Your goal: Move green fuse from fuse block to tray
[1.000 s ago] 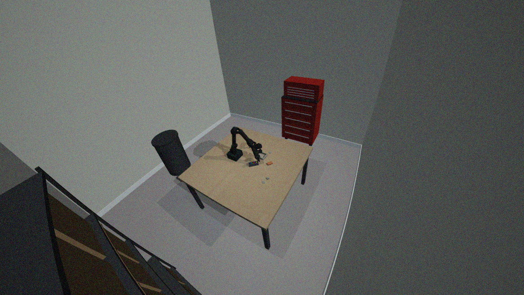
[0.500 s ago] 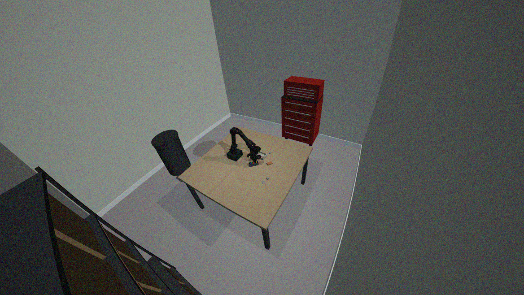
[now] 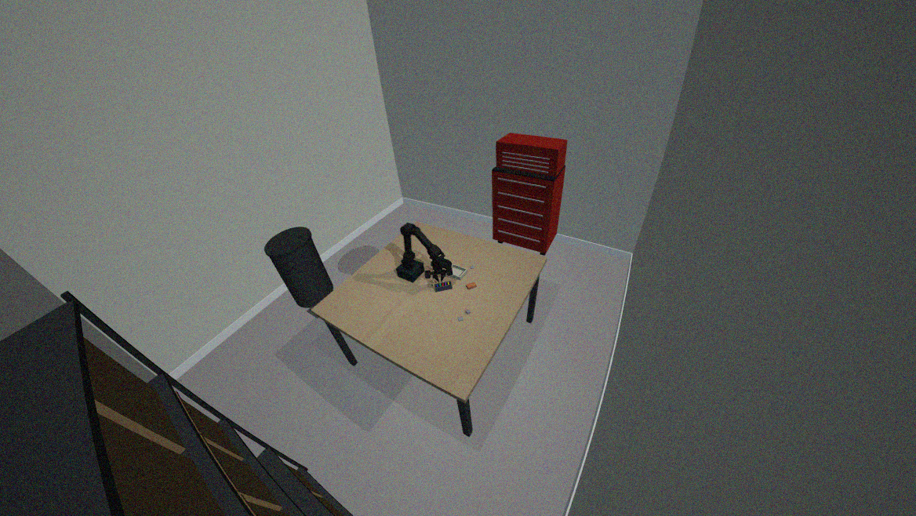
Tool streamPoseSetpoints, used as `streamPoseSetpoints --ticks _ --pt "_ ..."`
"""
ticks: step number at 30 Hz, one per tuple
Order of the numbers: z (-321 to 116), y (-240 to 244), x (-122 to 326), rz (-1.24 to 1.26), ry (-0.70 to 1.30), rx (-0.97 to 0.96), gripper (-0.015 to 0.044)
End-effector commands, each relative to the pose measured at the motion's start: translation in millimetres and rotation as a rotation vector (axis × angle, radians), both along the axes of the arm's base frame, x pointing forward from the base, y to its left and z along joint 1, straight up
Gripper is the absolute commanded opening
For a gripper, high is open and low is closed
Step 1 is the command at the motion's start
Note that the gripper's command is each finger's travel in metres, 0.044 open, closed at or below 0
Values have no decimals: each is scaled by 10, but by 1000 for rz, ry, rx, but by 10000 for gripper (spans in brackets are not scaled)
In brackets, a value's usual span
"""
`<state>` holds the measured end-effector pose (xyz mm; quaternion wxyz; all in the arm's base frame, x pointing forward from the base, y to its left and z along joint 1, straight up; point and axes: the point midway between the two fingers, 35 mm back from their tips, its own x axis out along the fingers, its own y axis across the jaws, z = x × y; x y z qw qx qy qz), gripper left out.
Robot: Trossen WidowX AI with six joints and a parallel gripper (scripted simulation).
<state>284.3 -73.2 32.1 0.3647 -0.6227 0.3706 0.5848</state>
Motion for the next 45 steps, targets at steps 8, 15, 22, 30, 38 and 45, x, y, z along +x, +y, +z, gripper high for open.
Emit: streamPoseSetpoints --ticks 8,15,22,30,38,45 --pt "29 0 -38 91 16 23 74" --pt "-34 -2 -34 91 16 23 74" --pt "-103 -2 -31 91 17 23 74" --pt "-181 -3 -30 91 17 23 74" --pt "-259 -6 -31 91 17 23 74" --pt "-273 -6 -32 91 17 23 74"
